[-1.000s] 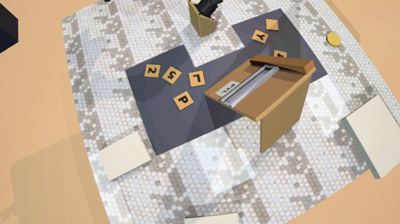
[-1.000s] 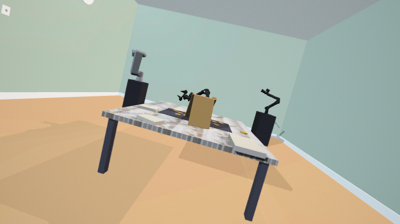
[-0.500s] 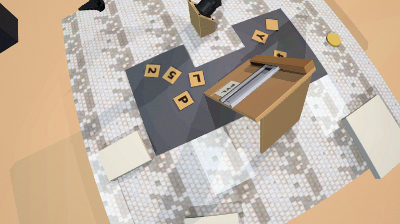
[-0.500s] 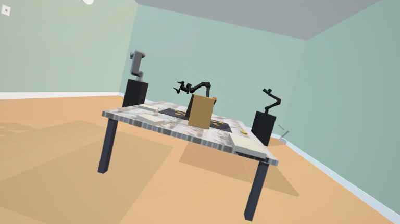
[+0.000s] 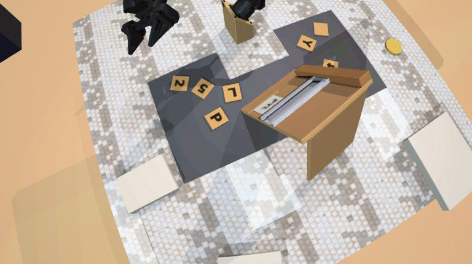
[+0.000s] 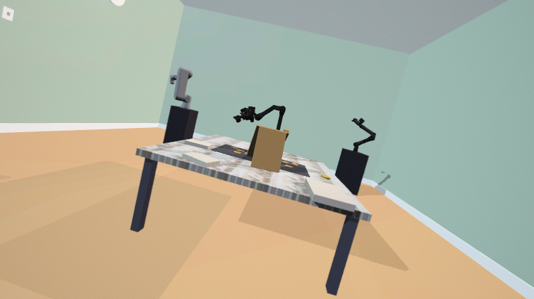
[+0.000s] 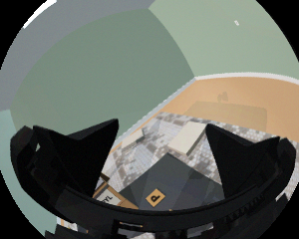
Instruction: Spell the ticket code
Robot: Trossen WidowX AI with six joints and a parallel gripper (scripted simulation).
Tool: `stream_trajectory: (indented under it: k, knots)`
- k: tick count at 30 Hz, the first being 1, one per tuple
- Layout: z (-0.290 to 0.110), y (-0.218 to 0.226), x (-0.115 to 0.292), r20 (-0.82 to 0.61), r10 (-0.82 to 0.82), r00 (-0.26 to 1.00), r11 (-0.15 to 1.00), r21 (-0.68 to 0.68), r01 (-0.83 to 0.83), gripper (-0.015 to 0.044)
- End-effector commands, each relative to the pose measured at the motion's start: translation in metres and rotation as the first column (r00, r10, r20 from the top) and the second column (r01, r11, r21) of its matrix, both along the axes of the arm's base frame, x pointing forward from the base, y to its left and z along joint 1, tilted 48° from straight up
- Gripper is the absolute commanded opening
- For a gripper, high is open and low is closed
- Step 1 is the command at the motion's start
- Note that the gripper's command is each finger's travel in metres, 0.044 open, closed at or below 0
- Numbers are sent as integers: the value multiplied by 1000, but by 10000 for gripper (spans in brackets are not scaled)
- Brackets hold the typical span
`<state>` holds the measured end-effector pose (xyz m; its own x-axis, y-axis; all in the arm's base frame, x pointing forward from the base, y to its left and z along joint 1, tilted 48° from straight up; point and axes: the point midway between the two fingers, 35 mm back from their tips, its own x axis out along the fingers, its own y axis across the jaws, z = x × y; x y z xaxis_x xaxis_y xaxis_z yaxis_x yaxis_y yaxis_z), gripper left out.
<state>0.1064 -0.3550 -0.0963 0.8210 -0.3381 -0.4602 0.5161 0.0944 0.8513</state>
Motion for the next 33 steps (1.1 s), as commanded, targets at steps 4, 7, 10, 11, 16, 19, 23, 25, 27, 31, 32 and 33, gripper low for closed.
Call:
stream_trajectory:
  k: [4,7,10,11,16,19,23,25,27,31,32,33]
  knots:
    - [27,74,77,15,379,925,917,-143,-374,440]
    - [39,115,105,18,540,842,823,-222,-523,440]
    - [52,158,126,20,679,734,703,-303,-643,440]
    - [57,173,132,20,720,693,659,-331,-675,440]
    - [75,236,145,18,861,508,461,-448,-766,440]
    - [75,238,146,18,865,501,454,-452,-768,440]
    - [75,238,146,18,865,501,454,-452,-768,440]
    - [75,238,146,18,865,501,454,-452,-768,440]
    - [75,238,146,18,865,501,454,-452,-768,440]
    - [79,231,151,-35,872,488,413,-482,-773,440]
    - [81,228,154,-60,875,480,391,-497,-775,440]
    - [83,225,156,-91,879,468,360,-517,-776,440]
